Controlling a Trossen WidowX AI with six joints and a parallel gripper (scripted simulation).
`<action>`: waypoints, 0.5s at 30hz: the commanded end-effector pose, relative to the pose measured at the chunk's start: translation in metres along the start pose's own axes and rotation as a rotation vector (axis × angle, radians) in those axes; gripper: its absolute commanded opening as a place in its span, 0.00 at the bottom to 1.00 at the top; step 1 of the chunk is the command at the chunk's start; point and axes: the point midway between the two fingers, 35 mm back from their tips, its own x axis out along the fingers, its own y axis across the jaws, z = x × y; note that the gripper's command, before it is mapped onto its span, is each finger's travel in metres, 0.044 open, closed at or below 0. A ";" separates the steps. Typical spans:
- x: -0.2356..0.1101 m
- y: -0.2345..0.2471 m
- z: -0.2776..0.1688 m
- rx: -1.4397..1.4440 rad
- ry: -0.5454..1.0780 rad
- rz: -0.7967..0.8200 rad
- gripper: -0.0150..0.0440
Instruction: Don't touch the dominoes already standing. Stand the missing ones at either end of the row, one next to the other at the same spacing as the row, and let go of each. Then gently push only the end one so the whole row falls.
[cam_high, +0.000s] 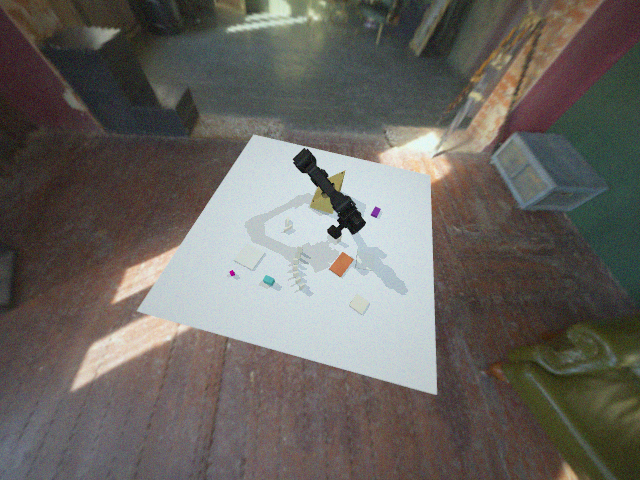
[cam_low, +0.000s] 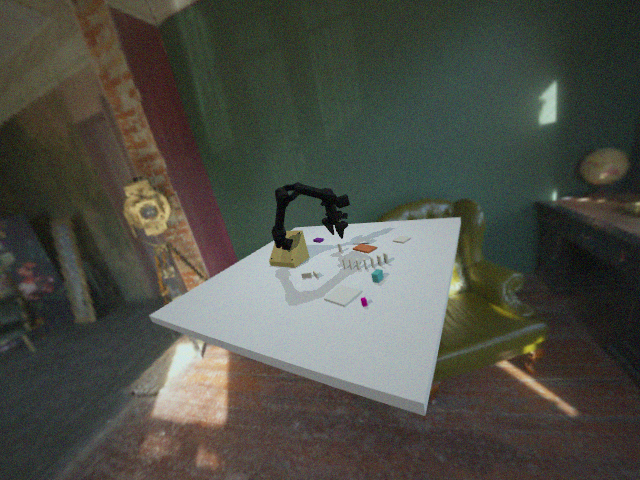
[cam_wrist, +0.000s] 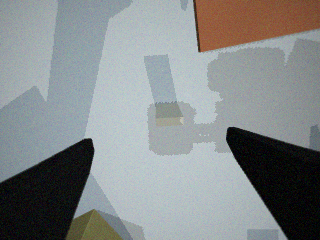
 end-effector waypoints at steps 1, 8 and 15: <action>-0.012 -0.005 -0.002 -0.003 0.059 -0.073 1.00; 0.005 -0.007 -0.002 -0.003 0.058 -0.073 1.00; 0.053 -0.010 -0.006 -0.002 0.061 -0.075 1.00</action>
